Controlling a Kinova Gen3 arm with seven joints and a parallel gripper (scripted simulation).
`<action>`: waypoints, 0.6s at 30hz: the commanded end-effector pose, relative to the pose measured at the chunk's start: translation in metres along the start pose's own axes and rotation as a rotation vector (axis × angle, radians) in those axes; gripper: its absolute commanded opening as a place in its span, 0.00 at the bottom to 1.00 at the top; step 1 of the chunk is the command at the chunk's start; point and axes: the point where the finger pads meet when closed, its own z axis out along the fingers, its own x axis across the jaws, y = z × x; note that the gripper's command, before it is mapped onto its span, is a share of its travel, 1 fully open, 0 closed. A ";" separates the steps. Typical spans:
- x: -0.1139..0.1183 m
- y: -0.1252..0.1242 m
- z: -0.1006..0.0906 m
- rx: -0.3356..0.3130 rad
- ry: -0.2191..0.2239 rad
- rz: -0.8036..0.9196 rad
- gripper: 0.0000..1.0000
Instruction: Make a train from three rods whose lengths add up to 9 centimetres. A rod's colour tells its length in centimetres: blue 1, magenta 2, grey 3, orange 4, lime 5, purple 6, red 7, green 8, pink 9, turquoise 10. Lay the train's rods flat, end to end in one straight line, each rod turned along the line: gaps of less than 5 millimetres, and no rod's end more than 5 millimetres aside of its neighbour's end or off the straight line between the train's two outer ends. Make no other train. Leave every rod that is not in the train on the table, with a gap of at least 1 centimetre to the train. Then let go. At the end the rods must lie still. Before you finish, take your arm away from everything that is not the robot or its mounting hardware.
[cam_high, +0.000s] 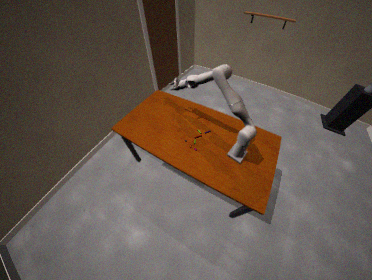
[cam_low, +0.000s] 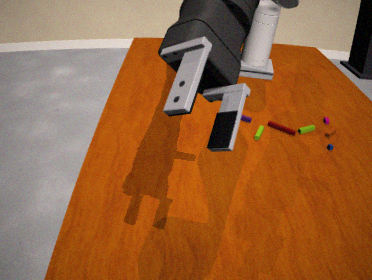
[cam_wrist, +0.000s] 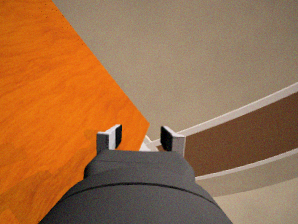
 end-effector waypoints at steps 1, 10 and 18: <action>-0.002 -0.002 -0.003 -0.001 -0.003 0.006 1.00; -0.007 0.001 -0.006 -0.009 -0.012 0.042 1.00; -0.014 0.004 -0.008 -0.019 -0.021 0.079 1.00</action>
